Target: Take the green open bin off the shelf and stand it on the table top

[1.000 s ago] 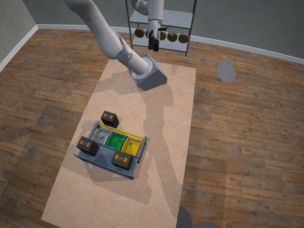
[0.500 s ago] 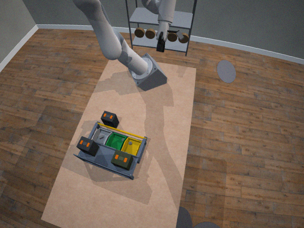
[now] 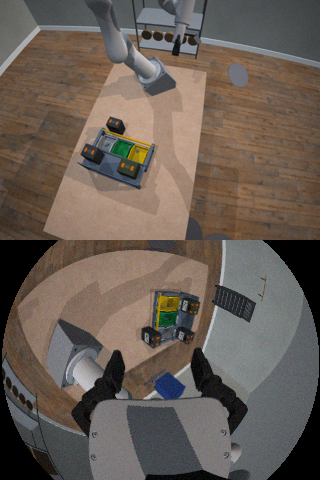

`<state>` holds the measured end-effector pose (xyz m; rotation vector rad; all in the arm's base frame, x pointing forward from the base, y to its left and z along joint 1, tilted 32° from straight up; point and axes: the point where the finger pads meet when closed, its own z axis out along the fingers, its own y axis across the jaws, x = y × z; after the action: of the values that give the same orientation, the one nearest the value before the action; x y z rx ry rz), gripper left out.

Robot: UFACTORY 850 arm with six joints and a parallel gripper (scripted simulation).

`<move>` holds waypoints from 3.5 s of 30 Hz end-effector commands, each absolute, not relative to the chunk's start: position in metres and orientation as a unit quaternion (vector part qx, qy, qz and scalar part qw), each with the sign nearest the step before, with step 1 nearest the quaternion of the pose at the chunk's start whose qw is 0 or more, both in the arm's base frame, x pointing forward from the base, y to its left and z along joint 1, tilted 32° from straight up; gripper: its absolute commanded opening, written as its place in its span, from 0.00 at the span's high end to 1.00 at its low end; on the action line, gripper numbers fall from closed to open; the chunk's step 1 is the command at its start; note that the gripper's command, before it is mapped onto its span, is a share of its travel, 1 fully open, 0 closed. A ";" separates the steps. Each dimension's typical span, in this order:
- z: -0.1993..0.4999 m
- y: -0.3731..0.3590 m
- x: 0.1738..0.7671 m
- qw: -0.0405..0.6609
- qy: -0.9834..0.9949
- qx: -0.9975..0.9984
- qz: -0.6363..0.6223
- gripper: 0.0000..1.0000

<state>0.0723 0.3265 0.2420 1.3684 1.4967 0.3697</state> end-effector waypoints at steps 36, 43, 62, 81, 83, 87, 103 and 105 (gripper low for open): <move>0.202 0.443 0.104 0.514 0.622 0.570 0.154 0.00; 0.202 0.443 0.104 0.514 0.622 0.570 0.154 0.00; 0.187 0.489 0.116 0.514 0.622 0.570 0.154 0.00; 0.163 0.558 0.135 0.514 0.622 0.570 0.154 0.00; 0.156 0.578 0.141 0.514 0.622 0.570 0.154 0.00; 0.153 0.589 0.144 0.514 0.622 0.570 0.154 0.00; 0.153 0.588 0.143 0.514 0.622 0.570 0.154 0.00; 0.153 0.588 0.143 0.514 0.622 0.570 0.154 0.00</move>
<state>0.1435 0.5868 0.1520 1.3680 1.4955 0.3677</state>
